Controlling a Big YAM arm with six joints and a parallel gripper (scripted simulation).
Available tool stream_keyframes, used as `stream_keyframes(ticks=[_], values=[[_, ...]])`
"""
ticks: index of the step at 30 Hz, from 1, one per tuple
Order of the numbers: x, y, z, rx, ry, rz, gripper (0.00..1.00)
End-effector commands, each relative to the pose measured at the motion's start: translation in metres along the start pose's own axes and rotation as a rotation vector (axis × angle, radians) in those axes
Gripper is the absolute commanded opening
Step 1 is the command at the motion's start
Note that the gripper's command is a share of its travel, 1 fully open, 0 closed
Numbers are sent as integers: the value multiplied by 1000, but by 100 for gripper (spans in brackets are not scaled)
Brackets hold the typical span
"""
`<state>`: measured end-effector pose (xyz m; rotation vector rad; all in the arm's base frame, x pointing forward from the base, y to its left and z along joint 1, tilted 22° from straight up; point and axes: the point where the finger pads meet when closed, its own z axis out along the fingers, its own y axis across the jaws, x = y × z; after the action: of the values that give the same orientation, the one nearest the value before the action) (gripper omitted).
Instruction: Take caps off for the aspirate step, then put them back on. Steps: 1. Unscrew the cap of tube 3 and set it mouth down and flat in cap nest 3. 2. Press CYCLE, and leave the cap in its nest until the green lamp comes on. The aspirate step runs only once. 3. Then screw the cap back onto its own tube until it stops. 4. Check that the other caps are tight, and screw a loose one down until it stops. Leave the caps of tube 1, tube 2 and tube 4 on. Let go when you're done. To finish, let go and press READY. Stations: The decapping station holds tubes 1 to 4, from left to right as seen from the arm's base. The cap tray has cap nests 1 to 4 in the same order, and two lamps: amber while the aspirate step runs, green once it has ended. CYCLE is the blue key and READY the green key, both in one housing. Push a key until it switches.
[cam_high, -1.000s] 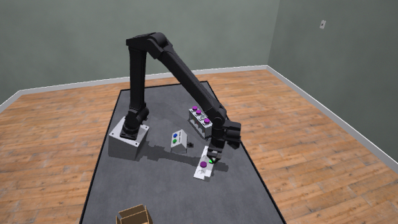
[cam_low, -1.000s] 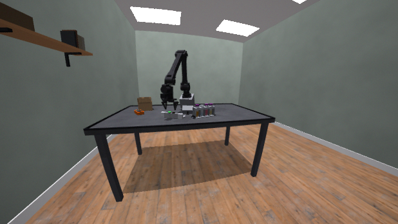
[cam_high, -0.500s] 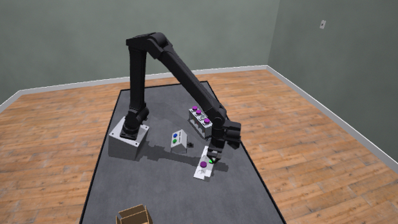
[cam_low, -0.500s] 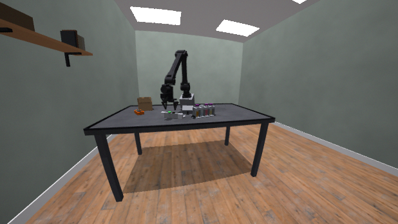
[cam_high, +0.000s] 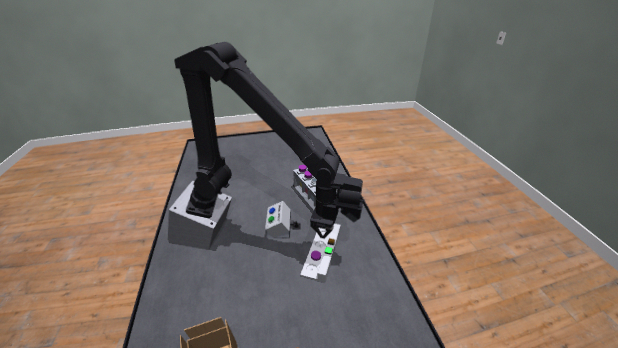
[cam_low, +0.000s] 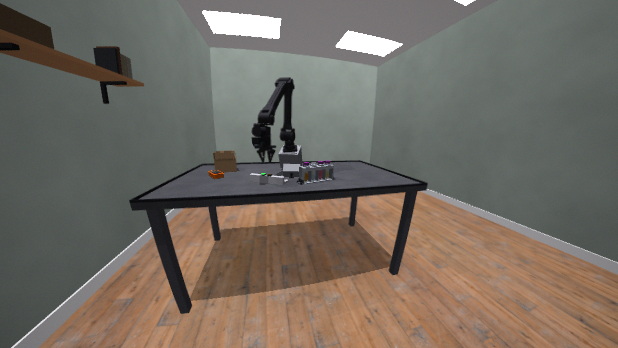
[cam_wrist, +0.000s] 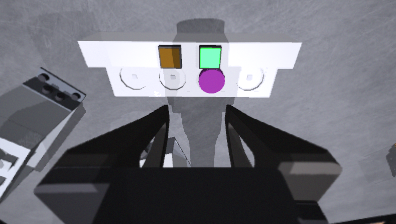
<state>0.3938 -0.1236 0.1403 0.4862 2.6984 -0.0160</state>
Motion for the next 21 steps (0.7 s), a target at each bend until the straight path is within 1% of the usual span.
stream_keyframes(ticks=[1,3,7,8,13,15,16,17,21], values=[[17,-16,-29,8,-3,2,47],[27,-20,-42,8,-3,2,47],[27,-20,-42,8,-3,2,47],[30,-20,-31,8,31,2,47],[30,-18,-31,7,31,-2,47],[27,-18,-42,8,-3,-1,47],[13,-16,-44,7,-23,1,47],[24,-18,-25,7,7,-1,47],[25,-13,-5,3,8,-1,47]])
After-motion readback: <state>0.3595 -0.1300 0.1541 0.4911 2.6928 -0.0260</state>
